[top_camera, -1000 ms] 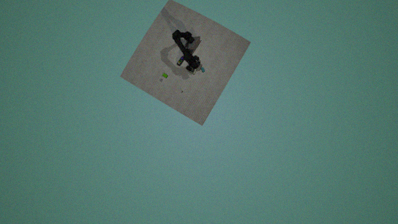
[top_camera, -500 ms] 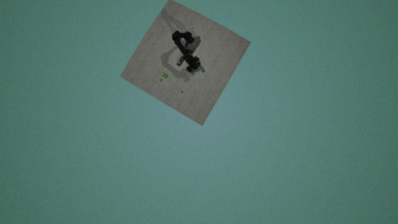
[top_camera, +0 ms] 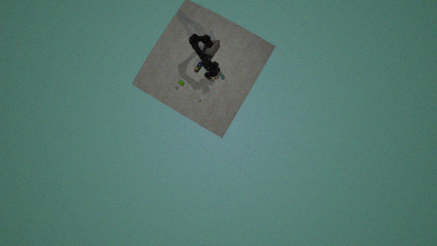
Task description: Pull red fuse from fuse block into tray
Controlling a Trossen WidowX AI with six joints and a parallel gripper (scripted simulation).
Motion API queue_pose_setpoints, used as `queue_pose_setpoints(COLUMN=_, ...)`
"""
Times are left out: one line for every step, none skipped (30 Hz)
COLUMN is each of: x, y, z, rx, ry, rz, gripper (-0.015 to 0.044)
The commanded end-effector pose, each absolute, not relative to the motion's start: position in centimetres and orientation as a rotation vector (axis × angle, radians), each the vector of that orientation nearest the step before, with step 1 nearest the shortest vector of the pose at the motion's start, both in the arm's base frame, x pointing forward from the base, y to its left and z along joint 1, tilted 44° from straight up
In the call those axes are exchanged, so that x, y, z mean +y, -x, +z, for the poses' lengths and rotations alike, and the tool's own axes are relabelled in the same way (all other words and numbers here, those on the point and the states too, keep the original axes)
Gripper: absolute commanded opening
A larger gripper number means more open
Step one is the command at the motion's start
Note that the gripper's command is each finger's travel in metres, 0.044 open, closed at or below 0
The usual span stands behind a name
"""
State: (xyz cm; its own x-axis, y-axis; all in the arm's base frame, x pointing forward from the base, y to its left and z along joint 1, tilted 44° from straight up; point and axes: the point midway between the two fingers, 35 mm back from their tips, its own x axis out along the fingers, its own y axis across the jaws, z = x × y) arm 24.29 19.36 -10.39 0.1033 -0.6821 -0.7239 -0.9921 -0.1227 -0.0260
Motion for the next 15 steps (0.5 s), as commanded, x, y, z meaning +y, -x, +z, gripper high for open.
queue_pose_setpoints(x=21.56, y=-24.01, z=-8.47, rx=1.606, ry=1.864, rz=0.777, gripper=0.0330)
queue_pose_setpoints(x=21.56, y=-24.01, z=-8.47, rx=1.606, ry=1.864, rz=0.777, gripper=0.0330)
queue_pose_setpoints(x=21.56, y=-24.01, z=-8.47, rx=1.606, ry=1.864, rz=0.777, gripper=0.0330)
queue_pose_setpoints(x=21.56, y=-24.01, z=-8.47, rx=1.606, ry=1.864, rz=0.777, gripper=0.0330)
queue_pose_setpoints(x=21.56, y=-24.01, z=-8.47, rx=1.606, ry=1.864, rz=0.777, gripper=0.0330)
queue_pose_setpoints(x=21.56, y=-24.01, z=-8.47, rx=1.606, ry=1.864, rz=0.777, gripper=0.0330)
queue_pose_setpoints(x=21.56, y=-24.01, z=-8.47, rx=1.606, ry=1.864, rz=0.777, gripper=0.0330)
queue_pose_setpoints(x=21.56, y=-24.01, z=-8.47, rx=1.606, ry=1.864, rz=0.777, gripper=0.0330)
queue_pose_setpoints(x=21.56, y=-24.01, z=-8.47, rx=1.606, ry=1.864, rz=0.777, gripper=0.0330)
queue_pose_setpoints(x=21.56, y=-24.01, z=-8.47, rx=1.606, ry=1.864, rz=0.777, gripper=0.0330)
queue_pose_setpoints(x=21.56, y=-24.01, z=-8.47, rx=1.606, ry=1.864, rz=0.777, gripper=0.0330)
queue_pose_setpoints(x=21.41, y=-24.04, z=-8.68, rx=1.607, ry=1.872, rz=0.780, gripper=0.0330)
queue_pose_setpoints(x=21.41, y=-24.04, z=-8.68, rx=1.607, ry=1.872, rz=0.780, gripper=0.0330)
queue_pose_setpoints(x=21.41, y=-24.04, z=-8.68, rx=1.607, ry=1.872, rz=0.780, gripper=0.0330)
queue_pose_setpoints(x=21.41, y=-24.04, z=-8.68, rx=1.607, ry=1.872, rz=0.780, gripper=0.0330)
